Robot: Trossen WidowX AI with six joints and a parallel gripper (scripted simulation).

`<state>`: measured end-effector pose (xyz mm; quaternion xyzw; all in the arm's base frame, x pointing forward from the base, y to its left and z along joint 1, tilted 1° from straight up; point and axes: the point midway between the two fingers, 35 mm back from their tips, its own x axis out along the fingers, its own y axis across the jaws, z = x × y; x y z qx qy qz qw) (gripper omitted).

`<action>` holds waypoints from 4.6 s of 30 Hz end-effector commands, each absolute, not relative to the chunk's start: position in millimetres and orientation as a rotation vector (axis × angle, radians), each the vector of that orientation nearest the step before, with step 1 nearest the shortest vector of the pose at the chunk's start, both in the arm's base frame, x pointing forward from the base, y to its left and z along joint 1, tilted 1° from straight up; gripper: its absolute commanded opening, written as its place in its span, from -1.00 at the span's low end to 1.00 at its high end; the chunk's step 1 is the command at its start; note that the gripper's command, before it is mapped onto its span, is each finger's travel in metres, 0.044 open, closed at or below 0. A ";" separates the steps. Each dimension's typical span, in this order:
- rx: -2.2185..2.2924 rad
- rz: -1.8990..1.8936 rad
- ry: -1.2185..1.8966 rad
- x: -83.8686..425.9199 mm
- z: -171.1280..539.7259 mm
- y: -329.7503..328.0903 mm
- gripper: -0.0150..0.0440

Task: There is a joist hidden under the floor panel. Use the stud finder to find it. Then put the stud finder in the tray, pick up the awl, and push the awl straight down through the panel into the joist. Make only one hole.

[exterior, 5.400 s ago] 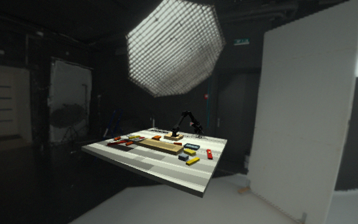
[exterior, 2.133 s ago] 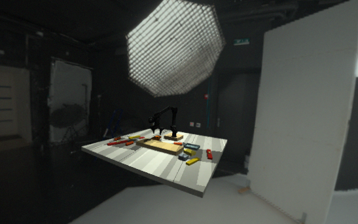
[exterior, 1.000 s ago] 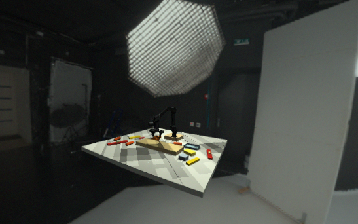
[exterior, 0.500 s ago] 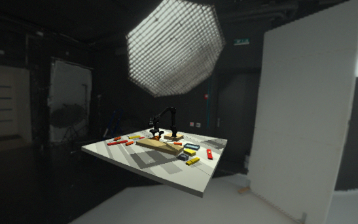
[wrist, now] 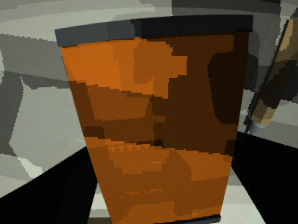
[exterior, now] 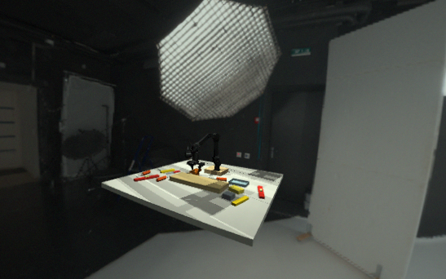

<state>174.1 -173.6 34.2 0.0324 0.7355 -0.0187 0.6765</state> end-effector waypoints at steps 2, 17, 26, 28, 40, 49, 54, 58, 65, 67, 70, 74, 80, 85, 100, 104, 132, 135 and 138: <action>0.058 -0.053 1.635 177.7 49.2 -177.1 -0.49; 0.058 -0.053 1.635 177.2 63.3 -177.7 -0.49; 0.056 -0.055 1.636 174.7 63.7 -214.6 -0.49; 0.056 -0.056 1.636 174.1 63.6 -218.0 -0.49; 0.038 -0.073 1.640 174.2 63.1 -216.8 -0.49; -0.008 -0.120 1.647 174.2 61.9 -213.9 -0.49; -0.033 -0.147 1.649 174.2 61.4 -212.4 -0.49; -0.053 -0.169 1.649 174.2 61.0 -211.2 -0.49; -0.088 -0.208 1.648 174.2 60.5 -209.1 -0.49; -0.098 -0.219 1.647 174.1 60.3 -208.5 -0.49; -0.112 -0.236 1.645 174.1 60.2 -207.6 -0.49; -0.131 -0.259 1.642 174.0 60.0 -206.4 -0.49; -0.151 -0.281 1.641 174.0 59.5 -205.5 -0.49; -0.181 -0.311 1.644 174.2 58.4 -204.5 -0.49; -0.275 -0.408 1.639 174.5 56.1 -201.4 -0.49; -0.299 -0.435 1.634 174.6 55.9 -200.5 -0.49; -0.457 -0.609 1.604 175.2 51.9 -195.8 -0.49; -0.476 -0.630 1.600 175.3 51.2 -195.3 -0.49; -0.496 -0.651 1.595 175.3 50.7 -194.8 -0.49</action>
